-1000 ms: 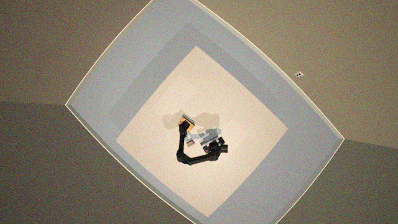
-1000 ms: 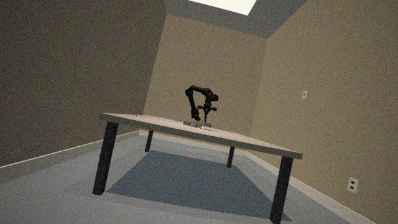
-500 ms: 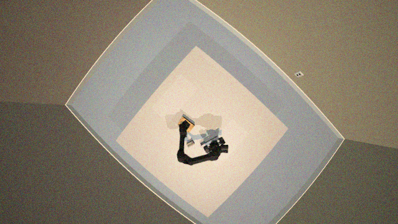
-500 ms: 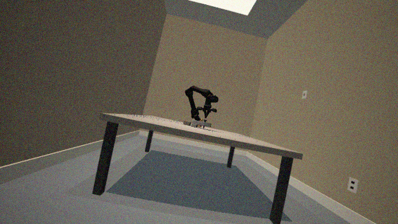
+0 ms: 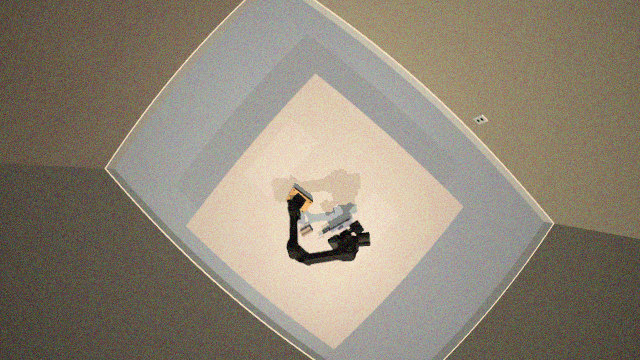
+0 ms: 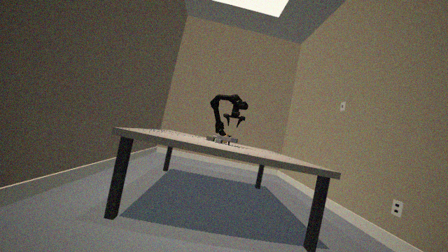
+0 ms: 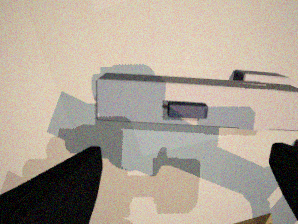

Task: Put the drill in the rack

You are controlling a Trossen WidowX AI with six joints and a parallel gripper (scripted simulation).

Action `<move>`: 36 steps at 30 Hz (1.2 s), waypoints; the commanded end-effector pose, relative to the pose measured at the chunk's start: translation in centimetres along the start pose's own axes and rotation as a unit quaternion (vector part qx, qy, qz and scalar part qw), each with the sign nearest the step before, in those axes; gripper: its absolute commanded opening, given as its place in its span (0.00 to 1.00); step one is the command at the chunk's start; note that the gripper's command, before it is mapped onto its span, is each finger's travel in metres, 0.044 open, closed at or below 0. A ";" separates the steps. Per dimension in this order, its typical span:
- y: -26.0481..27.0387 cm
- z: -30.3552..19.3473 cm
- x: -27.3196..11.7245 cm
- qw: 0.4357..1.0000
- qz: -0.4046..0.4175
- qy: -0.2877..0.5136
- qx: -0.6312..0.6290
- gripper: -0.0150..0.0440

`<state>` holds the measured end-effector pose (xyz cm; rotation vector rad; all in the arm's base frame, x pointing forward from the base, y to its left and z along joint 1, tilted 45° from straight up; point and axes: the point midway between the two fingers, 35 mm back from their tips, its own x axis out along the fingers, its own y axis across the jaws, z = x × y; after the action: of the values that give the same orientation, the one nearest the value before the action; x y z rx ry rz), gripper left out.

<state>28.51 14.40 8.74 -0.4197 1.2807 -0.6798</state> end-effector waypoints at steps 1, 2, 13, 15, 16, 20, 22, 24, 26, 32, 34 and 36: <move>-2.1 0.7 1.0 0.998 0.003 0.002 -0.069 1.00; -2.9 0.8 1.4 0.994 0.005 0.002 -0.105 1.00; -10.8 0.4 6.0 0.878 0.015 -0.008 -0.478 1.00; -12.1 0.0 6.8 0.842 0.014 -0.009 -0.539 1.00; -12.7 -0.2 7.2 0.824 0.013 -0.010 -0.566 1.00; -15.3 -1.4 8.8 0.754 -0.004 0.006 -0.657 1.00; -16.1 -1.8 9.4 0.734 -0.007 0.015 -0.678 1.00; -16.2 -1.8 9.4 0.732 -0.007 0.016 -0.681 1.00; -16.2 -1.8 9.4 0.732 -0.007 0.016 -0.681 1.00; -16.2 -1.8 9.4 0.732 -0.007 0.016 -0.681 1.00; -16.2 -1.8 9.4 0.732 -0.007 0.016 -0.681 1.00; -16.2 -1.8 9.4 0.732 -0.007 0.016 -0.681 1.00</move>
<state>24.31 -3.65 11.53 -1.6052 1.6462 0.4140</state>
